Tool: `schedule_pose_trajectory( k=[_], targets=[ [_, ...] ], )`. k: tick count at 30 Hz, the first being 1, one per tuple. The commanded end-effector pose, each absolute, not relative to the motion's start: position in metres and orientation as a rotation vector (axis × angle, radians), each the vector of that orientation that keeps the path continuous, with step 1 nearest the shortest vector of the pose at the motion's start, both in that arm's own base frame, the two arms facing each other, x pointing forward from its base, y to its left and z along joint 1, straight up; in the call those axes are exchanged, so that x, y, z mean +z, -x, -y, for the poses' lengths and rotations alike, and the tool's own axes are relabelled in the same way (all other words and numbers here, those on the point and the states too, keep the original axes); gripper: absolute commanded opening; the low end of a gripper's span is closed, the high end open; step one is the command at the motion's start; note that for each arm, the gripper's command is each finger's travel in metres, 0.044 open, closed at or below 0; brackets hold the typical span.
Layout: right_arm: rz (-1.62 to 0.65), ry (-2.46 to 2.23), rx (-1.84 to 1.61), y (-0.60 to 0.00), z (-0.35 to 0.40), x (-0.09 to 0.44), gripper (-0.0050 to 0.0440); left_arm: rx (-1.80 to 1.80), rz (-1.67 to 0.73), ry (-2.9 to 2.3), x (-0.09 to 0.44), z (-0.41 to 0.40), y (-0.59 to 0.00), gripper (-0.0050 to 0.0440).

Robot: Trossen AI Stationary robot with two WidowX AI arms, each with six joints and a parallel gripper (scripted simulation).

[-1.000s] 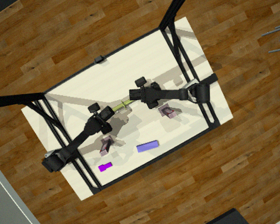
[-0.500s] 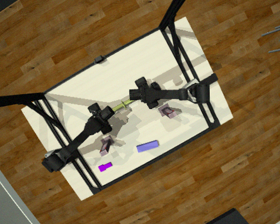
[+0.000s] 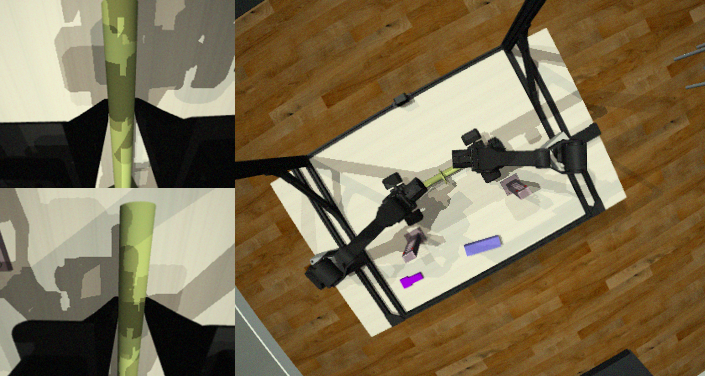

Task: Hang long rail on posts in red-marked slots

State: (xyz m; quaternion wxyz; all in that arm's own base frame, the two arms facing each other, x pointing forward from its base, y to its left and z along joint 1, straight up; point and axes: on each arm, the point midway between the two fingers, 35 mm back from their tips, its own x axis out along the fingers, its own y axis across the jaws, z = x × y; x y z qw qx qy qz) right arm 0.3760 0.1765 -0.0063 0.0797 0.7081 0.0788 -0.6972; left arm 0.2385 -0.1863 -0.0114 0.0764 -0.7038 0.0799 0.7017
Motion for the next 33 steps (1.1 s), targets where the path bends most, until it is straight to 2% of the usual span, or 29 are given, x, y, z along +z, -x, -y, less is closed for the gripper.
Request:
schedule_pose_trajectory(
  k=[1,8,11,12,16,33],
  targets=[
    [-0.234,-2.116,-2.087,-0.376,-0.176,-0.008,0.008,2.104,-0.236,2.108,-0.012,0.186,-0.238,0.0077],
    [-0.234,-2.116,-2.087,-0.376,-0.176,-0.008,0.008,2.104,-0.236,2.108,-0.012,0.186,-0.238,0.0077],
    [-0.234,-2.116,-2.087,-0.376,-0.177,0.002,0.0008,2.104,-0.236,2.108,-0.002,0.186,-0.239,0.0005],
    [-0.234,-2.116,-2.087,-0.376,-0.176,0.01,0.0,2.104,-0.236,2.108,0.005,0.186,-0.239,0.0],
    [-0.234,-2.116,-2.087,-0.376,-0.176,0.028,0.0,2.104,-0.236,2.108,0.022,0.186,-0.239,0.0],
    [-0.208,-2.097,-2.087,-0.376,-0.176,0.024,0.0,2.095,-0.205,2.091,0.02,0.186,-0.239,0.0]
  ],
)
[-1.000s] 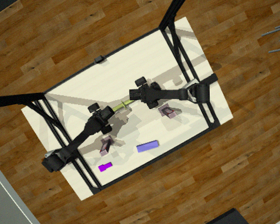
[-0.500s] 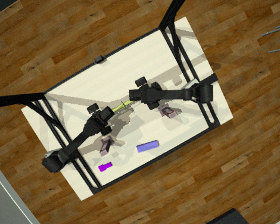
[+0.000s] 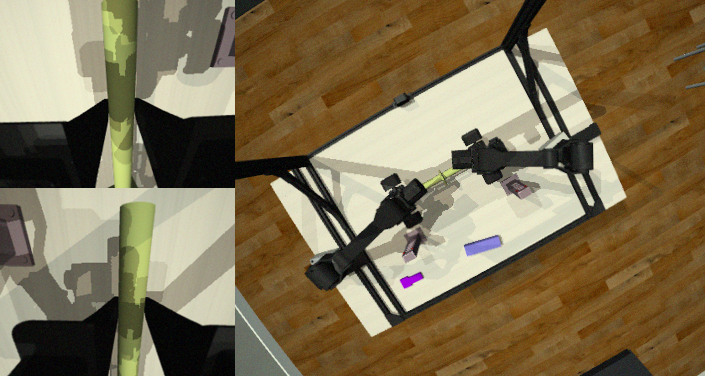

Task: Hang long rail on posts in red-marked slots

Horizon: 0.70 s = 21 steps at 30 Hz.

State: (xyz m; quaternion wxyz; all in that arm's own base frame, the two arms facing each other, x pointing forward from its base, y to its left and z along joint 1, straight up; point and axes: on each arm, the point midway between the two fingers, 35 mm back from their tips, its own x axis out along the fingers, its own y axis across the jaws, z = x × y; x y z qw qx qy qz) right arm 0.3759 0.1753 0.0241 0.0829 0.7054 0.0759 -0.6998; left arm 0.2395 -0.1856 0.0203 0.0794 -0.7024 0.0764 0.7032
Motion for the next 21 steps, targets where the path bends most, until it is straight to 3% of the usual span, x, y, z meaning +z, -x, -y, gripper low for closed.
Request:
schedule_pose_trajectory(
  k=[1,21],
  targets=[
    [-0.19,-2.09,-2.078,-0.3755,-0.1765,0.0242,0.0,2.086,-0.185,2.085,0.02,0.1865,-0.2392,0.0],
    [0.056,-1.998,-1.939,-0.3741,-0.1837,0.0243,0.0,1.942,0.063,2.002,0.0191,0.1942,-0.2373,0.0]
  ],
)
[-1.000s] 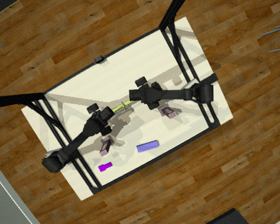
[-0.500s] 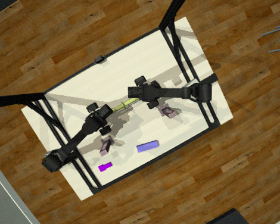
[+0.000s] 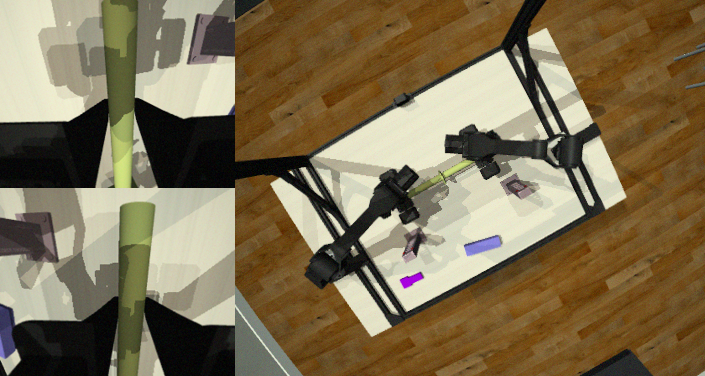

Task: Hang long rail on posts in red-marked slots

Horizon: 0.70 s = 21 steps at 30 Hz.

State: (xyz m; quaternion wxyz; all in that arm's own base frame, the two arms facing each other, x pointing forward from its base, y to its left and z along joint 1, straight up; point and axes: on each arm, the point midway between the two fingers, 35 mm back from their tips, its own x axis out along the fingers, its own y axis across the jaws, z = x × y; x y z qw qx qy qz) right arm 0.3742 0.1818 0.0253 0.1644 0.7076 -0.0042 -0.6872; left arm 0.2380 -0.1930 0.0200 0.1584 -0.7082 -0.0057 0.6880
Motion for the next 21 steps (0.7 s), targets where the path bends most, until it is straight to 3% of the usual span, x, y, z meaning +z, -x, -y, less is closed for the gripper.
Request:
schedule_pose_trajectory(
  k=[1,21],
  targets=[
    [0.056,-1.998,-1.939,-0.3741,-0.1837,0.0243,0.0,1.942,0.063,2.002,0.0191,0.1942,-0.2373,0.0],
    [0.224,-1.922,-1.823,-0.3732,-0.1899,0.0234,0.0,1.826,0.229,1.924,0.018,0.2004,-0.2363,0.0]
  ],
)
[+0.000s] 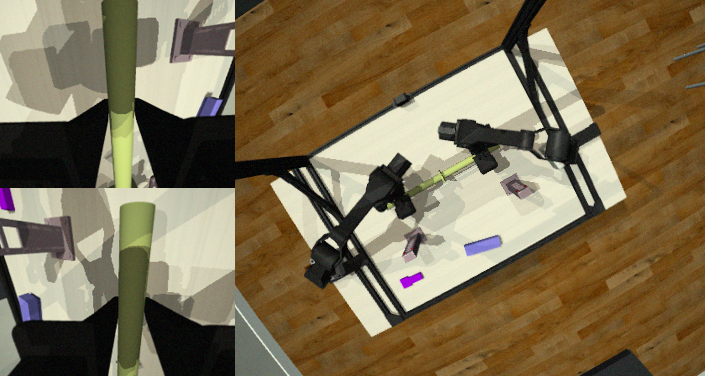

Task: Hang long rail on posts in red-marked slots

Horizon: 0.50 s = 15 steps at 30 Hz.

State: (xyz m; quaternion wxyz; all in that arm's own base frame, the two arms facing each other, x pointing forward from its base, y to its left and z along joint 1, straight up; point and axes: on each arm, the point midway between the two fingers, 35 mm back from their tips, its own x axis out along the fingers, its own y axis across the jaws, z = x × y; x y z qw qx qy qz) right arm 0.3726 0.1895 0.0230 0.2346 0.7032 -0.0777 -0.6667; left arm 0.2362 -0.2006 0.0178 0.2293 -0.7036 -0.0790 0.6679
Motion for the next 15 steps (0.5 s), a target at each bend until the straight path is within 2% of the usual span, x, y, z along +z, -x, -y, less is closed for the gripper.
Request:
schedule_pose_trajectory(
  k=[1,15],
  targets=[
    [0.231,-1.919,-1.819,-0.3731,-0.1901,0.0232,0.0,1.822,0.236,1.921,0.0178,0.2006,-0.2362,0.0],
    [0.361,-1.854,-1.727,-0.3718,-0.1943,0.0214,0.0,1.73,0.367,1.856,0.0162,0.2046,-0.2349,0.0]
  ],
)
